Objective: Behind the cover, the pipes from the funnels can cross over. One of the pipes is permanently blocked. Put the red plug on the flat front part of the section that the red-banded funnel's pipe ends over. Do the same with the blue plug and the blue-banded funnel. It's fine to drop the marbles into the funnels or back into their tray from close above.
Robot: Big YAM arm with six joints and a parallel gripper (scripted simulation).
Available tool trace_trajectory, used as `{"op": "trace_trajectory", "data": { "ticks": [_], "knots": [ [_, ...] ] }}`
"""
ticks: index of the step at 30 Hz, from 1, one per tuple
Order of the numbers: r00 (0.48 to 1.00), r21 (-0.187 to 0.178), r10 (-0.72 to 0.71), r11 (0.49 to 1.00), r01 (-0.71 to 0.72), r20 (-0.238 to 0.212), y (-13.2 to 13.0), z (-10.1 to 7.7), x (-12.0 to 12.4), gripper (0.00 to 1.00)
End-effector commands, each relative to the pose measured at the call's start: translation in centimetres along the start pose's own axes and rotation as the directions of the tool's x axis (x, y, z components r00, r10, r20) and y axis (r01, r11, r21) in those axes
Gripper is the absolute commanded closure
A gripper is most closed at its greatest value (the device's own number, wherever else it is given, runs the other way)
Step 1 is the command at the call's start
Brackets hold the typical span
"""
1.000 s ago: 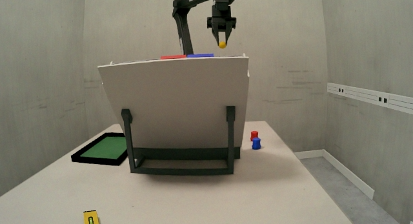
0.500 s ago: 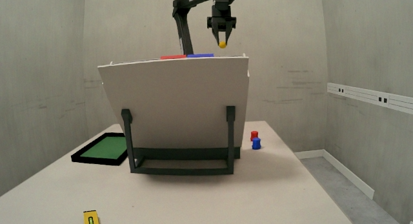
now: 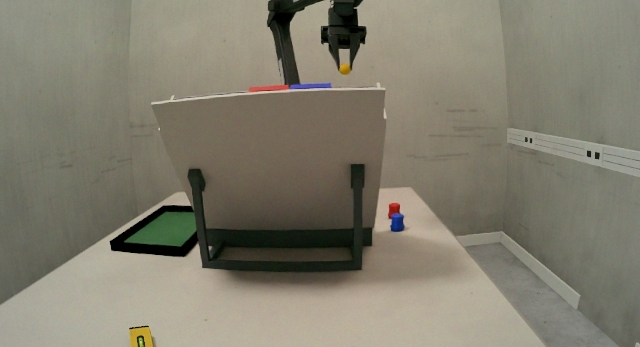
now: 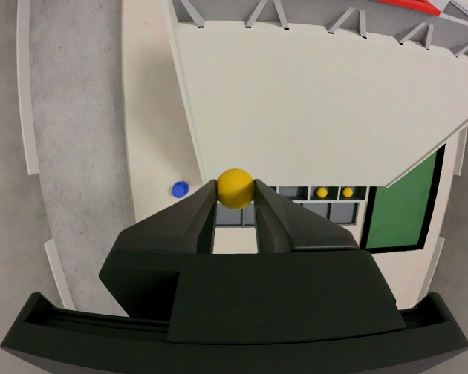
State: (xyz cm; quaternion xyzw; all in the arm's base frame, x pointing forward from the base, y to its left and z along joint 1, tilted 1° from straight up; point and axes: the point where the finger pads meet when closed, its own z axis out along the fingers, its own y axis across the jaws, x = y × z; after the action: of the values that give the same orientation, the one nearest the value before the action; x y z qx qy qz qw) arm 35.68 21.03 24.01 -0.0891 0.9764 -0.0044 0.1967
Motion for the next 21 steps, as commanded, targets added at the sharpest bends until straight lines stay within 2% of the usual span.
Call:
{"op": "trace_trajectory", "data": {
  "ticks": [1, 21],
  "knots": [
    [0.998, -0.023, 0.016, 1.0, -0.015, 0.059, 0.9, -1.5, -2.2, 1.0],
    [0.998, -0.023, 0.017, 1.0, -0.015, 0.061, 1.3, -2.3, -3.3, 1.0]
  ]
}}
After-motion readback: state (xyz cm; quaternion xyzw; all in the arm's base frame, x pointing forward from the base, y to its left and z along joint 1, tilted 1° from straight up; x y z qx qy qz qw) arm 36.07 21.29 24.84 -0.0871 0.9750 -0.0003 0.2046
